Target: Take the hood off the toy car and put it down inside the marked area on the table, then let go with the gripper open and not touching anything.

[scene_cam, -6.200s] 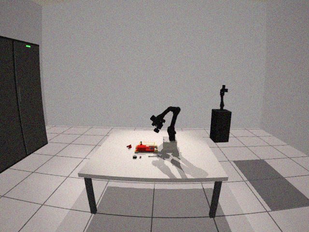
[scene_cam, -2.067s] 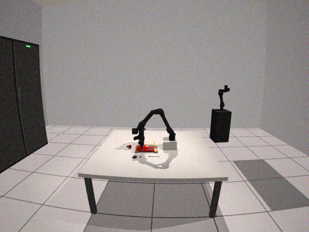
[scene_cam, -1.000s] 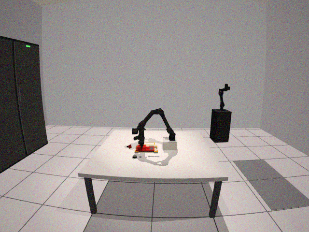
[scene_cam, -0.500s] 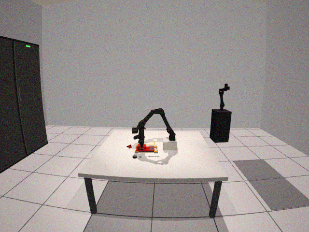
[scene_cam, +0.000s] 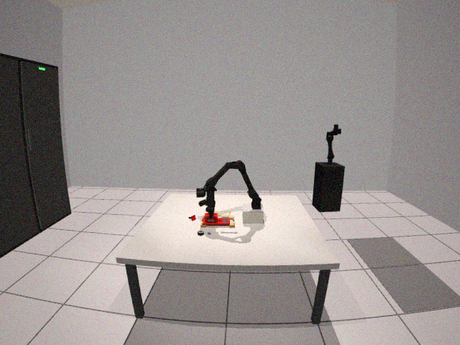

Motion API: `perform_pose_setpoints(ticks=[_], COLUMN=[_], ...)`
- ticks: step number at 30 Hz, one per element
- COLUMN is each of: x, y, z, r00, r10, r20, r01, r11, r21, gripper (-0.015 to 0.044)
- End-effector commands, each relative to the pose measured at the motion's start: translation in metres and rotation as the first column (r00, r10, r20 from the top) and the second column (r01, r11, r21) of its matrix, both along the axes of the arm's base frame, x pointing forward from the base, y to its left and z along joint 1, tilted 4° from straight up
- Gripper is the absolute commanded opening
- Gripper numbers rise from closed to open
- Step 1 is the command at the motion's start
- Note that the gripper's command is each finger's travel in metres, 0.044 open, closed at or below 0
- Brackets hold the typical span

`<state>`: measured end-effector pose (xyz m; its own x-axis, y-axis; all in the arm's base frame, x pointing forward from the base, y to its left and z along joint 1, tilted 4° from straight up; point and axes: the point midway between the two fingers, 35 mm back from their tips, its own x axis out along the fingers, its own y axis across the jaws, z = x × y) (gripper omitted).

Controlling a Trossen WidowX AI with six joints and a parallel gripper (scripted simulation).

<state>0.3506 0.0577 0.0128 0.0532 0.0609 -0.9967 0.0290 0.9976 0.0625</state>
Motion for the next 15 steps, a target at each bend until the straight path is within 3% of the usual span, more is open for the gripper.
perform_pose_setpoints(ticks=[1, 12, 15], x=[0.001, -0.002, -0.002], y=[0.000, -0.003, -0.004], z=[0.005, 0.050, 0.041], r00=[1.000, 1.000, 1.000], r10=[0.003, 0.003, 0.000], r20=[0.005, 0.005, 0.002], r01=[-0.003, -0.003, 0.000], r11=[1.000, 1.000, 1.000], r21=[0.000, 0.000, 0.000], gripper=[0.0000, 0.0000, 0.0000])
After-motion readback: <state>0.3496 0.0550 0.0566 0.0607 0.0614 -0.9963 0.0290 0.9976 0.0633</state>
